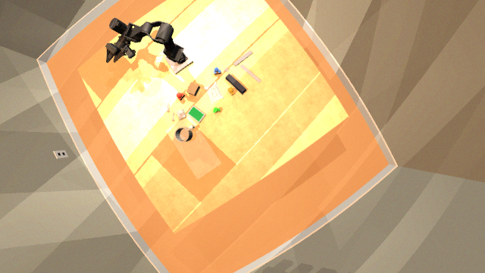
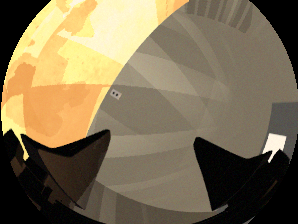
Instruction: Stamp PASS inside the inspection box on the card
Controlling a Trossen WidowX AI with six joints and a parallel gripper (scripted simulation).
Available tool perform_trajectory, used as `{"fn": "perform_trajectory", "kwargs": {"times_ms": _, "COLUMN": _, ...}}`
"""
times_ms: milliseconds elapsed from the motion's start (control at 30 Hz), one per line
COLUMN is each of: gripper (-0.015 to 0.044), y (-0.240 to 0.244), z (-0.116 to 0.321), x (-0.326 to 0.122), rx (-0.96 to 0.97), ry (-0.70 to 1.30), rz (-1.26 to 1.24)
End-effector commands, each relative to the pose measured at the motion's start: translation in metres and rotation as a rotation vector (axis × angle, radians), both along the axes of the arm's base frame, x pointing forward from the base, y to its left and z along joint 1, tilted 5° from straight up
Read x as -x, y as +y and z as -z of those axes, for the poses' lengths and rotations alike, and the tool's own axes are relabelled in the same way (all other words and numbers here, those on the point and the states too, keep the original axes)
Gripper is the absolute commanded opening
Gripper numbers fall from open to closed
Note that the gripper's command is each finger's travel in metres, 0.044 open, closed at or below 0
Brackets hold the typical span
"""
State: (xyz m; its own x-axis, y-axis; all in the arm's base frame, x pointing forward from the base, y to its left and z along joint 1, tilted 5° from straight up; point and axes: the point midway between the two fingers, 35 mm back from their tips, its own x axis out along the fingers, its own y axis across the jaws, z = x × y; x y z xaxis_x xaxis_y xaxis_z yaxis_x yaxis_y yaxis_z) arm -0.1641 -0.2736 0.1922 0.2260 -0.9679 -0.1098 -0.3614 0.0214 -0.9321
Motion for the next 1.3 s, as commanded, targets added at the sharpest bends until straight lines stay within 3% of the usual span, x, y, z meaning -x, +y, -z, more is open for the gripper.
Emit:
{"fn": "perform_trajectory", "kwargs": {"times_ms": 0, "gripper": 0.0374, "y": -0.002, "z": 0.000, "x": -0.001, "rx": -0.004, "ry": -0.009, "rz": -0.003}}
{"fn": "perform_trajectory", "kwargs": {"times_ms": 200, "gripper": 0.0216, "y": -0.050, "z": 0.004, "x": -0.046, "rx": -0.173, "ry": -0.269, "rz": -0.096}}
{"fn": "perform_trajectory", "kwargs": {"times_ms": 433, "gripper": 0.0213, "y": -0.096, "z": 0.012, "x": -0.128, "rx": -0.456, "ry": -0.533, "rz": -0.184}}
{"fn": "perform_trajectory", "kwargs": {"times_ms": 667, "gripper": 0.0213, "y": -0.111, "z": 0.023, "x": -0.227, "rx": -0.783, "ry": -0.697, "rz": -0.210}}
{"fn": "perform_trajectory", "kwargs": {"times_ms": 933, "gripper": 0.0213, "y": -0.081, "z": 0.038, "x": -0.349, "rx": -1.173, "ry": -0.750, "rz": -0.130}}
{"fn": "perform_trajectory", "kwargs": {"times_ms": 1267, "gripper": 0.0213, "y": 0.017, "z": 0.052, "x": -0.472, "rx": -1.490, "ry": -0.599, "rz": 0.090}}
